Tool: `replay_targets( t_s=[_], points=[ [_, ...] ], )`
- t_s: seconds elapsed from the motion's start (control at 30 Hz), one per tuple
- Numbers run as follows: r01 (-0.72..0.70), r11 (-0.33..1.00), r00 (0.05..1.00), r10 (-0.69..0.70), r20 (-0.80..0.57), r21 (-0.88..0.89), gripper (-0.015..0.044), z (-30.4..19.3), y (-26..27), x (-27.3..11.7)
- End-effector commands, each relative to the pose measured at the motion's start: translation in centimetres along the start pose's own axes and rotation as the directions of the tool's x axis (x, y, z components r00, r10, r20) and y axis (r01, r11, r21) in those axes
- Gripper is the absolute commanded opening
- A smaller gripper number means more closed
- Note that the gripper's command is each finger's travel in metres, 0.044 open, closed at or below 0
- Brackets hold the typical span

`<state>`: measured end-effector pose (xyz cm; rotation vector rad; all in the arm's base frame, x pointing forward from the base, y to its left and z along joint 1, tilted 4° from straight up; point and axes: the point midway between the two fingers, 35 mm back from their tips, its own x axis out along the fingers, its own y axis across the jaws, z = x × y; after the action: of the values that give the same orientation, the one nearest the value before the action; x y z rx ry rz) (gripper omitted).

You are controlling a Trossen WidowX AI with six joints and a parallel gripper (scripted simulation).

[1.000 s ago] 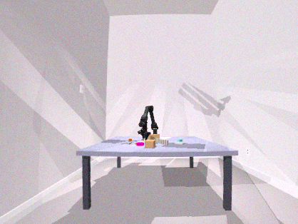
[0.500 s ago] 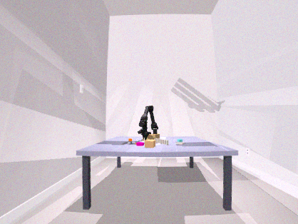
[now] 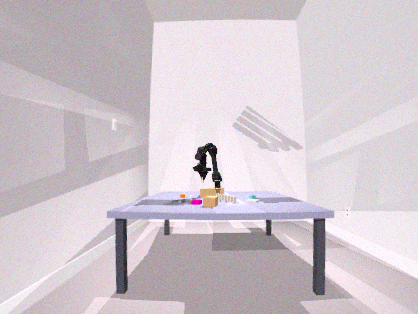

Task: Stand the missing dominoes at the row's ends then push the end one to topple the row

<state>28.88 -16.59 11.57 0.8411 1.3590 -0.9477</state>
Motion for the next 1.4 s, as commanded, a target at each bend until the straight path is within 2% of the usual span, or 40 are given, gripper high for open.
replay_targets(
  t_s=[0.0, 0.1, 0.2, 0.33, 0.43, 0.47, 1.07, 1.37],
  points=[
    [0.011, 1.0, 1.0, -0.011, -0.018, -0.019, 0.0107, -0.4, 0.0, 0.0],
    [0.005, 0.955, 1.0, -0.011, -0.019, -0.295, 0.0107, -2.3, 0.6, -0.1],
    [-0.005, 0.788, 1.0, -0.011, -0.021, -0.616, 0.0107, -4.8, 1.3, -0.2],
    [-0.017, 0.409, 1.0, -0.011, -0.024, -0.912, 0.0107, -8.1, 1.7, -0.2],
    [-0.024, 0.079, 1.0, -0.012, -0.025, -0.997, 0.0107, -10.3, 1.8, -0.1],
    [-0.025, 0.019, 1.0, -0.013, -0.025, -1.0, 0.0107, -10.7, 1.8, -0.1],
    [-0.025, -0.001, 1.0, -0.013, -0.025, -1.0, 0.0107, -10.8, 1.8, 0.0],
    [-0.025, -0.001, 1.0, -0.012, -0.025, -1.0, 0.0107, -10.5, 2.4, 4.8]
  ],
)
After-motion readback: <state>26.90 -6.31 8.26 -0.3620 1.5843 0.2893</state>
